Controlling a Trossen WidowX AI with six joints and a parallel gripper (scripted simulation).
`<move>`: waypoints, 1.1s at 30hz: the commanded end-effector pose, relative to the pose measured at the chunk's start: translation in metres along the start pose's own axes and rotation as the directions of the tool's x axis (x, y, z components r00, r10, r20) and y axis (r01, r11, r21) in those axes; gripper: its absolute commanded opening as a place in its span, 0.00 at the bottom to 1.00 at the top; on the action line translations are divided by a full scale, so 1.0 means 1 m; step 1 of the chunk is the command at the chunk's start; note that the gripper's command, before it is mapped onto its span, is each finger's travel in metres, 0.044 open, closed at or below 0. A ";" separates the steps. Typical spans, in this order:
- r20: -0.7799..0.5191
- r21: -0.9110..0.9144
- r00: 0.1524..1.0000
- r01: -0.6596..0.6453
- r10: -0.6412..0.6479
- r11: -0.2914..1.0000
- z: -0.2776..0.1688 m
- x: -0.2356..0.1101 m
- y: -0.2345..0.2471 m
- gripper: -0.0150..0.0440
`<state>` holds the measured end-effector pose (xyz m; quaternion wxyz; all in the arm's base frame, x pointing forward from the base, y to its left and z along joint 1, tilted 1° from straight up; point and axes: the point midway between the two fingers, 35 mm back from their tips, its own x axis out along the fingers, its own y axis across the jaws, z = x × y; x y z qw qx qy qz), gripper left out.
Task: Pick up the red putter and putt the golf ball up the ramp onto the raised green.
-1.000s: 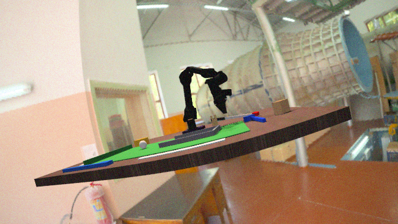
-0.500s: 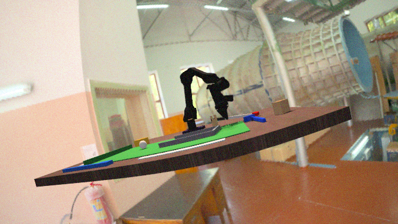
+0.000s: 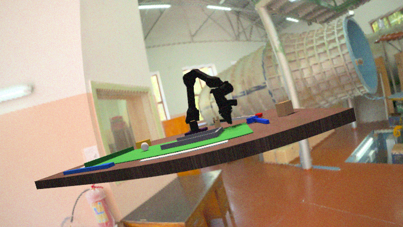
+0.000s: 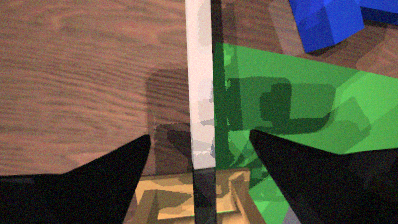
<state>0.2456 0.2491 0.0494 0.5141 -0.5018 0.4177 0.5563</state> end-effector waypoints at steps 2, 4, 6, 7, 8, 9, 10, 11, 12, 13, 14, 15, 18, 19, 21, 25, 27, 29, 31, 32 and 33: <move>-0.001 -0.006 1.000 -0.006 0.006 1.000 -0.002 0.005 0.002 1.00; -0.001 0.000 1.000 -0.001 0.001 1.000 0.000 0.002 0.000 0.91; -0.001 0.000 1.000 -0.001 0.001 1.000 0.000 0.002 0.000 0.82; -0.001 0.000 1.000 -0.001 0.001 1.000 0.000 0.002 0.000 0.78; -0.001 0.000 1.000 -0.001 0.001 1.000 0.000 0.002 0.000 0.73; -0.001 0.000 1.000 -0.001 0.001 1.000 0.000 0.002 0.000 0.69; -0.001 0.000 1.000 -0.001 0.001 1.000 0.000 0.002 0.000 0.64; -0.001 0.000 1.000 -0.001 0.001 1.000 0.000 0.002 0.000 0.60; -0.001 0.000 1.000 -0.001 0.001 1.000 0.000 0.002 0.000 0.56; -0.001 0.000 1.000 -0.001 0.001 1.000 0.000 0.002 0.000 0.51; -0.001 0.000 1.000 -0.001 0.001 1.000 0.000 0.002 0.000 0.47; -0.001 0.000 1.000 -0.001 0.001 1.000 0.000 0.002 0.000 0.42; -0.001 0.000 1.000 -0.001 0.001 1.000 0.000 0.002 0.000 0.32; -0.001 0.000 1.000 -0.001 0.001 1.000 0.000 0.002 0.000 0.31; -0.001 0.000 1.000 -0.001 0.001 1.000 0.000 0.002 0.000 0.29; -0.001 0.000 1.000 -0.001 0.001 1.000 0.000 0.001 0.000 0.25; -0.001 0.000 1.000 -0.001 0.001 1.000 0.001 -0.003 -0.001 0.25; 0.000 0.000 1.000 -0.001 0.001 1.000 0.003 -0.011 -0.001 0.25; 0.000 0.000 1.000 -0.002 0.002 1.000 0.005 -0.022 -0.002 0.25; 0.000 0.000 1.000 -0.002 0.002 1.000 0.006 -0.028 -0.003 0.25; 0.000 0.000 1.000 -0.002 0.002 1.000 0.007 -0.034 -0.003 0.25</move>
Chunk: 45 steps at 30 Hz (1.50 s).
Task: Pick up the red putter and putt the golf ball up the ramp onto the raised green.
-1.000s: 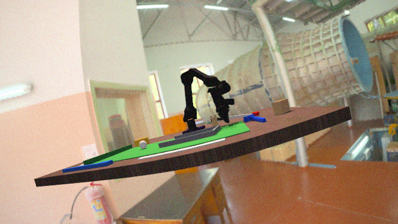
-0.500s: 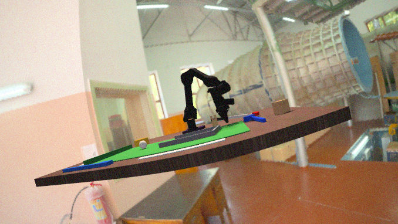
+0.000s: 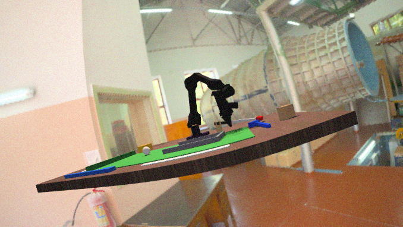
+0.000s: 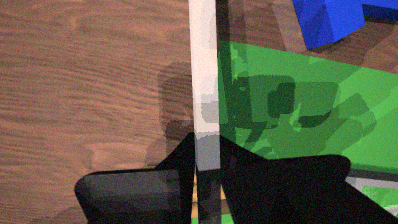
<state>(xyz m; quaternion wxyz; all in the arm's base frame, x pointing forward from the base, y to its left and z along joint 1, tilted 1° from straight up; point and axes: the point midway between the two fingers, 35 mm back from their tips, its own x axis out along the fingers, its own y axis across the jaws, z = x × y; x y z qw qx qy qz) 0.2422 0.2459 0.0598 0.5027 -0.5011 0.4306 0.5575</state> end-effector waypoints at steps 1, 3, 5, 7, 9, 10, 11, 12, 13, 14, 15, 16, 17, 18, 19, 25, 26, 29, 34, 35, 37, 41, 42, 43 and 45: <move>0.021 -0.002 0.999 0.025 -0.025 1.000 0.008 -0.029 -0.006 0.25; 0.021 -0.002 0.999 0.024 -0.024 1.000 0.009 -0.041 -0.005 0.25; 0.021 -0.002 1.000 0.024 -0.024 1.000 0.010 -0.053 -0.005 0.25; 0.021 -0.002 1.000 0.023 -0.023 1.000 0.011 -0.065 -0.003 0.25; 0.020 -0.003 1.000 0.023 -0.022 1.000 0.011 -0.077 -0.002 0.25; 0.020 -0.003 1.000 0.022 -0.022 1.000 0.011 -0.082 -0.001 0.25; 0.020 -0.003 1.000 0.022 -0.022 1.000 0.011 -0.085 0.000 0.25; 0.020 -0.003 1.000 0.022 -0.022 1.000 0.011 -0.086 0.000 0.25; 0.020 -0.003 1.000 0.022 -0.022 1.000 0.011 -0.086 0.000 0.25; 0.020 -0.003 1.000 0.022 -0.022 1.000 0.011 -0.086 0.000 0.25; 0.020 -0.003 1.000 0.022 -0.022 1.000 0.011 -0.086 0.000 0.25; 0.012 0.001 1.000 0.016 -0.016 1.000 0.008 -0.079 0.000 0.25; 0.013 0.014 1.000 0.016 -0.016 1.000 0.006 -0.079 -0.002 0.25; 0.015 0.036 1.000 0.016 -0.016 0.999 0.002 -0.080 -0.004 0.25; 0.017 0.061 1.000 0.016 -0.017 0.998 -0.002 -0.082 -0.007 0.25; 0.032 0.214 0.999 0.016 -0.024 0.977 -0.030 -0.089 -0.023 0.25; 0.036 0.242 0.999 0.012 -0.021 0.970 -0.034 -0.090 -0.025 0.25; 0.047 0.331 0.999 -0.003 -0.014 0.944 -0.047 -0.093 -0.031 0.25; 0.070 0.473 0.998 -0.029 -0.005 0.881 -0.069 -0.098 -0.040 0.25; 0.075 0.500 0.997 -0.034 -0.004 0.865 -0.073 -0.099 -0.041 0.25; 0.086 0.553 0.996 -0.047 -0.001 0.832 -0.082 -0.102 -0.044 0.25; 0.109 0.653 0.994 -0.074 0.003 0.754 -0.100 -0.107 -0.049 0.25; 0.115 0.676 0.993 -0.080 0.003 0.733 -0.105 -0.108 -0.050 0.25; 0.121 0.698 0.993 -0.087 0.003 0.711 -0.109 -0.109 -0.051 0.25; 0.133 0.741 0.991 -0.101 0.003 0.664 -0.118 -0.112 -0.052 0.25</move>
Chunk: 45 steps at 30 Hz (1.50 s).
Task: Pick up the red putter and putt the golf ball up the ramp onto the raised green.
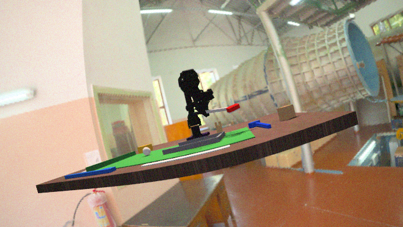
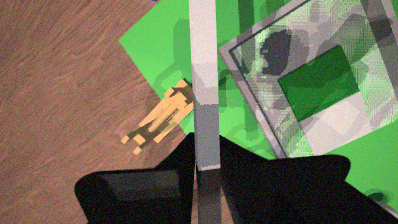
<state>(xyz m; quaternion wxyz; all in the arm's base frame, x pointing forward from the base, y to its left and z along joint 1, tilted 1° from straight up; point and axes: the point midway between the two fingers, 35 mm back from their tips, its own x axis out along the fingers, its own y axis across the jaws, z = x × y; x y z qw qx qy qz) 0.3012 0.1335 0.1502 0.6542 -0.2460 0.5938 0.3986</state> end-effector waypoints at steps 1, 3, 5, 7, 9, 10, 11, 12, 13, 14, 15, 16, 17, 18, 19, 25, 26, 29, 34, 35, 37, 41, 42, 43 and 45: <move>0.036 0.129 0.999 -0.016 0.012 0.992 -0.007 -0.011 -0.015 0.25; 0.047 0.190 0.999 -0.026 0.018 0.981 -0.013 -0.015 -0.021 0.25; 0.059 0.251 0.998 -0.037 0.023 0.967 -0.018 -0.018 -0.028 0.25; 0.071 0.311 0.997 -0.049 0.028 0.949 -0.024 -0.022 -0.034 0.25; 0.084 0.369 0.996 -0.061 0.032 0.927 -0.031 -0.025 -0.041 0.25; 0.091 0.397 0.995 -0.067 0.033 0.915 -0.034 -0.027 -0.043 0.25; 0.098 0.426 0.995 -0.074 0.036 0.902 -0.037 -0.029 -0.047 0.25; 0.105 0.454 0.994 -0.082 0.038 0.887 -0.040 -0.031 -0.050 0.25; 0.112 0.481 0.993 -0.089 0.040 0.872 -0.043 -0.033 -0.052 0.25; 0.119 0.508 0.992 -0.097 0.042 0.856 -0.046 -0.035 -0.055 0.25; 0.126 0.534 0.991 -0.105 0.044 0.839 -0.050 -0.037 -0.058 0.25; 0.133 0.560 0.990 -0.113 0.046 0.821 -0.053 -0.039 -0.061 0.25; 0.141 0.585 0.989 -0.121 0.047 0.802 -0.056 -0.040 -0.064 0.25; 0.149 0.609 0.988 -0.130 0.048 0.782 -0.059 -0.042 -0.066 0.25; 0.156 0.633 0.986 -0.138 0.049 0.762 -0.063 -0.044 -0.069 0.25; 0.205 0.758 0.977 -0.191 0.049 0.624 -0.084 -0.056 -0.084 0.25; 0.214 0.775 0.976 -0.200 0.049 0.599 -0.087 -0.058 -0.086 0.25; 0.240 0.823 0.970 -0.228 0.045 0.520 -0.098 -0.064 -0.093 0.25; 0.279 0.881 0.960 -0.268 0.028 0.389 -0.117 -0.074 -0.103 0.25; 0.287 0.890 0.958 -0.276 0.024 0.362 -0.121 -0.076 -0.105 0.25; 0.302 0.905 0.953 -0.292 0.016 0.308 -0.129 -0.080 -0.108 0.25; 0.335 0.924 0.942 -0.328 0.000 0.196 -0.144 -0.088 -0.114 0.25; 0.344 0.926 0.939 -0.338 -0.003 0.166 -0.147 -0.090 -0.115 0.25; 0.353 0.927 0.936 -0.349 -0.007 0.135 -0.151 -0.092 -0.116 0.25; 0.371 0.927 0.929 -0.369 -0.016 0.074 -0.159 -0.096 -0.119 0.25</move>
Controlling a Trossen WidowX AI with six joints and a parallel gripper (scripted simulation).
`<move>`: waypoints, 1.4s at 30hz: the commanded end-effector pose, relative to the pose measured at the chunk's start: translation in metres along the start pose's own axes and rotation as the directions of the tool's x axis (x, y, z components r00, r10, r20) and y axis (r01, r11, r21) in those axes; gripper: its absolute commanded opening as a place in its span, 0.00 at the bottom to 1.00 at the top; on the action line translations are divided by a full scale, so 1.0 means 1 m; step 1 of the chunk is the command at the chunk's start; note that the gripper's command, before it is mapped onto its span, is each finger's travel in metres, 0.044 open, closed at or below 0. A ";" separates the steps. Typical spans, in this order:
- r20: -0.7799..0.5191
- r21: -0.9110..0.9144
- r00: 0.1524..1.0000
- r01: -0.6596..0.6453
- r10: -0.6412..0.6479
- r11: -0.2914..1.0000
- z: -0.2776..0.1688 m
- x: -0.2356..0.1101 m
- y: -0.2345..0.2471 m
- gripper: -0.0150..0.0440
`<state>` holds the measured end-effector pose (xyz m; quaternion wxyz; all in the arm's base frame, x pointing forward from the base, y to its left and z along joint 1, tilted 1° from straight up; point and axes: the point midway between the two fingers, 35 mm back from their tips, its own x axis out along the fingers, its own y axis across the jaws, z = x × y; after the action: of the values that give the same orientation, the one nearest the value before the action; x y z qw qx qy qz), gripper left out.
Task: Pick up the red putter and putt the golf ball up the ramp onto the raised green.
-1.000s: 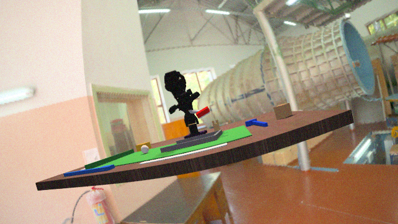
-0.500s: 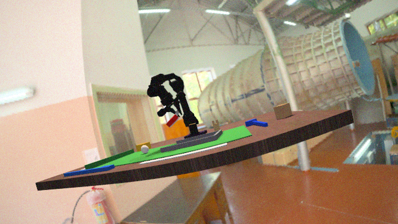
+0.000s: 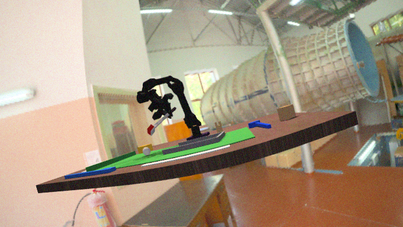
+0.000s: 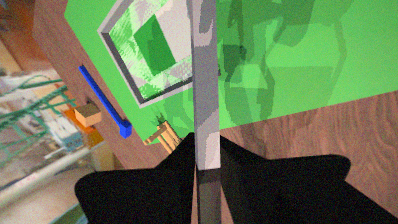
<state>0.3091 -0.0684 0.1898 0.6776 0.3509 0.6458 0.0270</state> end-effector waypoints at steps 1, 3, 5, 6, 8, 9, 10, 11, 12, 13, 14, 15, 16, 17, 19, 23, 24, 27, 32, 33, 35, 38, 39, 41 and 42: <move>0.039 0.117 0.998 -0.045 0.041 0.992 0.004 -0.017 -0.009 0.25; 0.051 0.177 0.997 -0.067 0.059 0.982 0.005 -0.023 -0.015 0.25; 0.065 0.235 0.995 -0.089 0.076 0.968 0.006 -0.029 -0.021 0.25; 0.073 0.264 0.994 -0.101 0.084 0.959 0.007 -0.032 -0.024 0.25; 0.083 0.300 0.992 -0.116 0.095 0.947 0.007 -0.036 -0.028 0.25; 0.084 0.304 0.992 -0.117 0.096 0.945 0.007 -0.037 -0.029 0.25; 0.084 0.304 0.992 -0.117 0.096 0.945 0.007 -0.037 -0.029 0.25; 0.084 0.304 0.992 -0.117 0.096 0.945 0.007 -0.037 -0.029 0.25; 0.084 0.304 0.992 -0.117 0.096 0.945 0.007 -0.037 -0.029 0.25; 0.083 0.304 0.992 -0.117 0.096 0.945 0.007 -0.037 -0.029 0.25; 0.081 0.304 0.992 -0.117 0.097 0.945 0.008 -0.036 -0.031 0.25; 0.078 0.304 0.992 -0.116 0.097 0.945 0.009 -0.035 -0.033 0.25; 0.074 0.304 0.993 -0.115 0.097 0.946 0.011 -0.034 -0.037 0.25; 0.069 0.304 0.993 -0.114 0.098 0.946 0.013 -0.033 -0.040 0.25; 0.057 0.304 0.993 -0.113 0.100 0.946 0.017 -0.029 -0.050 0.25; 0.033 0.303 0.994 -0.112 0.107 0.946 0.024 -0.021 -0.070 0.25; 0.030 0.303 0.994 -0.112 0.108 0.946 0.025 -0.020 -0.073 0.25; 0.027 0.303 0.994 -0.112 0.109 0.946 0.026 -0.019 -0.075 0.25; 0.025 0.311 0.994 -0.112 0.109 0.944 0.028 -0.018 -0.080 0.25; 0.024 0.313 0.994 -0.111 0.109 0.943 0.029 -0.017 -0.081 0.25; 0.023 0.318 0.994 -0.111 0.109 0.941 0.030 -0.016 -0.084 0.25; 0.021 0.326 0.994 -0.111 0.110 0.939 0.032 -0.015 -0.089 0.25; 0.021 0.328 0.994 -0.110 0.110 0.938 0.032 -0.014 -0.090 0.25; 0.019 0.333 0.994 -0.110 0.110 0.936 0.033 -0.013 -0.093 0.25; 0.019 0.336 0.994 -0.110 0.110 0.936 0.034 -0.013 -0.094 0.25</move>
<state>0.2965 -0.1556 0.1500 0.5987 0.5000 0.6241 -0.0458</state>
